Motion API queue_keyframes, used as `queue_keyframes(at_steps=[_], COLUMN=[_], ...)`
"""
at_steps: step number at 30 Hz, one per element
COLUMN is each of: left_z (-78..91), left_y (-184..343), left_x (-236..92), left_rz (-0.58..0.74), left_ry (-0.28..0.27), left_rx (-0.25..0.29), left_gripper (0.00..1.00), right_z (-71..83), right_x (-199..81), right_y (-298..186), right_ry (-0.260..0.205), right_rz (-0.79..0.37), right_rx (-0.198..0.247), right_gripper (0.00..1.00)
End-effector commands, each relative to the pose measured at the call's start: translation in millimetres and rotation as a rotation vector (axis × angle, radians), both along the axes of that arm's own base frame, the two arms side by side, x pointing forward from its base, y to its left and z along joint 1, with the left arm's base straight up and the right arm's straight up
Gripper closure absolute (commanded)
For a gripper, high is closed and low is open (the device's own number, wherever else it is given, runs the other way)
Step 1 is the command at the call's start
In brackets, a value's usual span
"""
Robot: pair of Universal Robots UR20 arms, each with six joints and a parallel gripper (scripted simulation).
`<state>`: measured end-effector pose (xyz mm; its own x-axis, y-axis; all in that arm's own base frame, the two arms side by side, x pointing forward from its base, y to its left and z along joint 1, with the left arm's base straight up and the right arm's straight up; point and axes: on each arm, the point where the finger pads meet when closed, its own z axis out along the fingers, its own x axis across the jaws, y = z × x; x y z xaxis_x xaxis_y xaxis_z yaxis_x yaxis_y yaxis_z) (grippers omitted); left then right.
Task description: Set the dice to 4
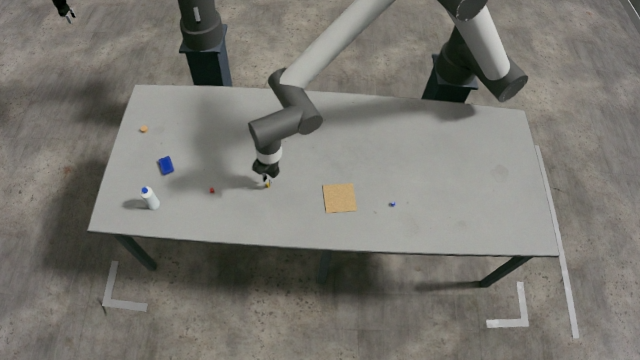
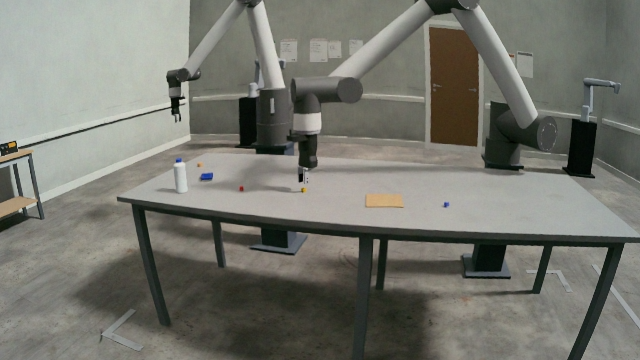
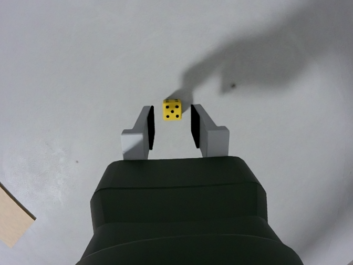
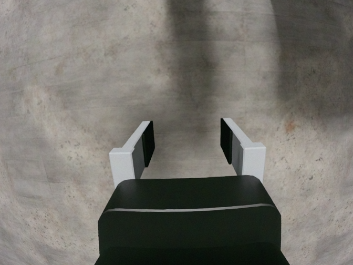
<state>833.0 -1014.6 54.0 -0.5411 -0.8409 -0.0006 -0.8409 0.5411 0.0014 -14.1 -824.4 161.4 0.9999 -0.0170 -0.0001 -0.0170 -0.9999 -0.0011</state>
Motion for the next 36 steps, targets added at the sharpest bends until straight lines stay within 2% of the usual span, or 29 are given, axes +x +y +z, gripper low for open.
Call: queue_keyframes(at_steps=[1,13,36], left_z=[-3.1,-11.8,-12.5], left_y=[-0.6,-0.7,-0.8], left_x=[0.4,0.4,0.4], left_rz=[0.000,0.000,0.000], left_ry=[-0.001,-0.001,-0.001], left_rx=[-0.001,-0.001,-0.001], left_gripper=[0.36,0.36,0.36], right_z=[0.6,0.6,0.6], right_x=[0.1,0.1,0.1], right_y=[-0.4,-0.4,-0.4], right_ry=[0.000,0.000,0.000], right_rz=[0.000,0.000,0.000], right_rx=[-0.001,-0.001,-0.001], right_gripper=[0.00,0.00,0.00])
